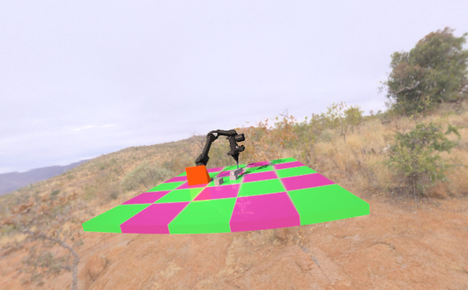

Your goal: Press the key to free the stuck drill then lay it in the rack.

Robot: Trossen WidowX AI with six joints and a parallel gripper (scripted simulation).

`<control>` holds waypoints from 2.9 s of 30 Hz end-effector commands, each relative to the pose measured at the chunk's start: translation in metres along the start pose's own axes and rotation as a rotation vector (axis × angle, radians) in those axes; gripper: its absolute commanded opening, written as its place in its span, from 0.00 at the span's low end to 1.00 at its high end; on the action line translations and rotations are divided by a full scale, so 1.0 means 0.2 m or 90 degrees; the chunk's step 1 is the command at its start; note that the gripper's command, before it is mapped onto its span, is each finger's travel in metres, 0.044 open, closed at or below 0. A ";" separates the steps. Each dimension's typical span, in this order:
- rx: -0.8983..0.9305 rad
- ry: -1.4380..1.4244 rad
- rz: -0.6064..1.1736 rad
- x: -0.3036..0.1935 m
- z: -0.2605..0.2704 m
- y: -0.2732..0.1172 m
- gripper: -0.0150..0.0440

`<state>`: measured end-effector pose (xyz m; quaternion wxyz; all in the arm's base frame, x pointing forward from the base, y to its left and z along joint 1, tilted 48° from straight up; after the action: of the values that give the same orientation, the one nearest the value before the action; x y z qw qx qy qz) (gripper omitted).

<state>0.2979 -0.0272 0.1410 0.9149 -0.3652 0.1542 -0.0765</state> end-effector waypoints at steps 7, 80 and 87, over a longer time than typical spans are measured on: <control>-0.001 -0.002 0.046 -0.03 0.01 0.13 0.25; 0.031 -1.002 0.038 0.06 -0.81 0.23 1.00; 0.030 -1.002 0.038 0.06 -0.80 0.25 1.00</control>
<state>0.2575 -0.1013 -0.0025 0.7611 -0.2916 -0.5341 0.2246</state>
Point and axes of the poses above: the point midway between the two fingers, 35 mm back from their tips, its own y axis out along the fingers, its own z axis across the jaws, x = y × z, the point moved 8 cm from there along -y, back along the fingers, and after that the axes turned 4 degrees about y, right-handed, at the moved point
